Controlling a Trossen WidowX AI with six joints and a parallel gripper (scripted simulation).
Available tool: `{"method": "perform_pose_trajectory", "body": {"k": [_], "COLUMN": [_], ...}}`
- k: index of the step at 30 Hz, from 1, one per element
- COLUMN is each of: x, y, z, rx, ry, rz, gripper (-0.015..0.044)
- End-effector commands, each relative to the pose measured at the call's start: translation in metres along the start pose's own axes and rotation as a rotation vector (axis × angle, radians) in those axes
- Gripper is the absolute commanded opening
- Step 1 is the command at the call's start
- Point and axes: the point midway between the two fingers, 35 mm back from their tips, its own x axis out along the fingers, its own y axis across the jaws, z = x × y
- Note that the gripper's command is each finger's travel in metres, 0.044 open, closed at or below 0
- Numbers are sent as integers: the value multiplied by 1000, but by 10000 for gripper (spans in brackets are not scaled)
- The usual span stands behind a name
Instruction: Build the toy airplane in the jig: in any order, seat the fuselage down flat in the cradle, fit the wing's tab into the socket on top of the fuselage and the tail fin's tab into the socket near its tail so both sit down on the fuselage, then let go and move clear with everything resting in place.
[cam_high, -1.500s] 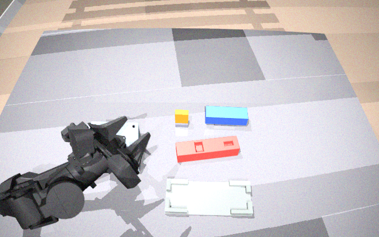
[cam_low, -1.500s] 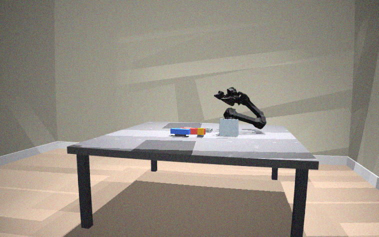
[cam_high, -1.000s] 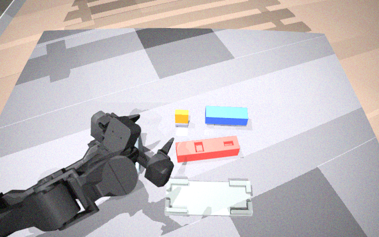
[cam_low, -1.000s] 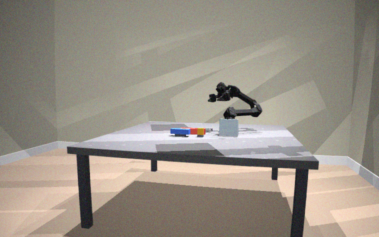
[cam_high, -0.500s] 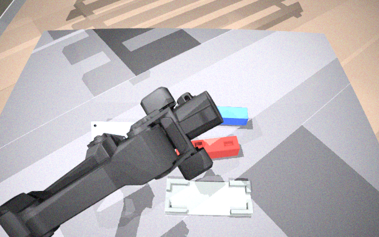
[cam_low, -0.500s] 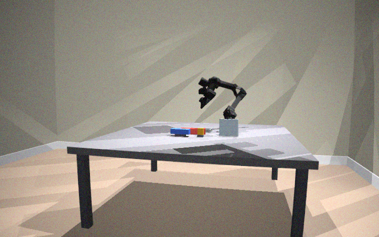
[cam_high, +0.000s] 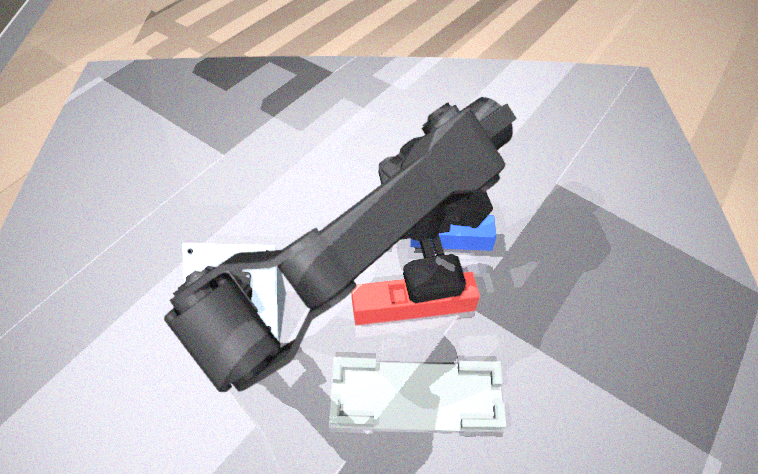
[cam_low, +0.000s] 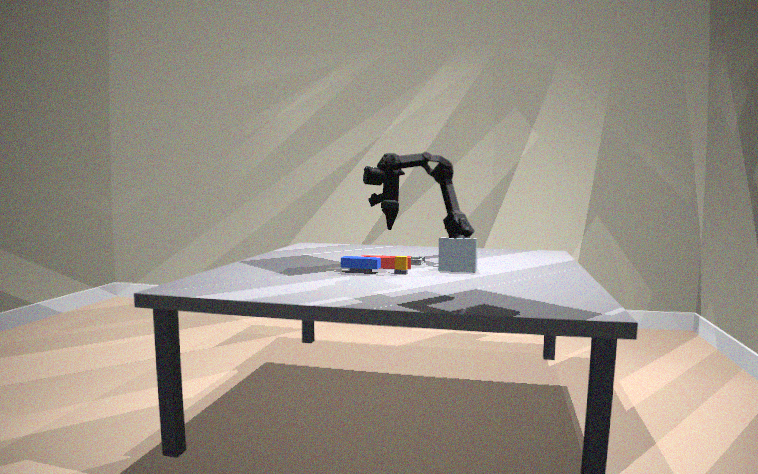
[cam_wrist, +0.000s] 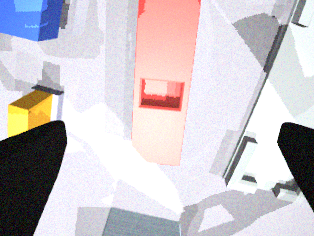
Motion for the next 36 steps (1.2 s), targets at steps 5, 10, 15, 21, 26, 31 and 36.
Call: {"method": "perform_pose_trajectory", "body": {"k": [5, 10, 15, 21, 26, 31, 36], "x": [15, 34, 67, 81, 83, 91, 100], "y": [11, 9, 5, 3, 3, 2, 2], "z": [12, 12, 10, 10, 10, 10, 10], "rx": [52, 46, 52, 52, 52, 52, 52], "ry": [26, 27, 26, 26, 26, 25, 25], "rz": [-103, -100, -105, -105, -105, -105, -105], "gripper": [440, 440, 440, 440, 440, 440, 440]}}
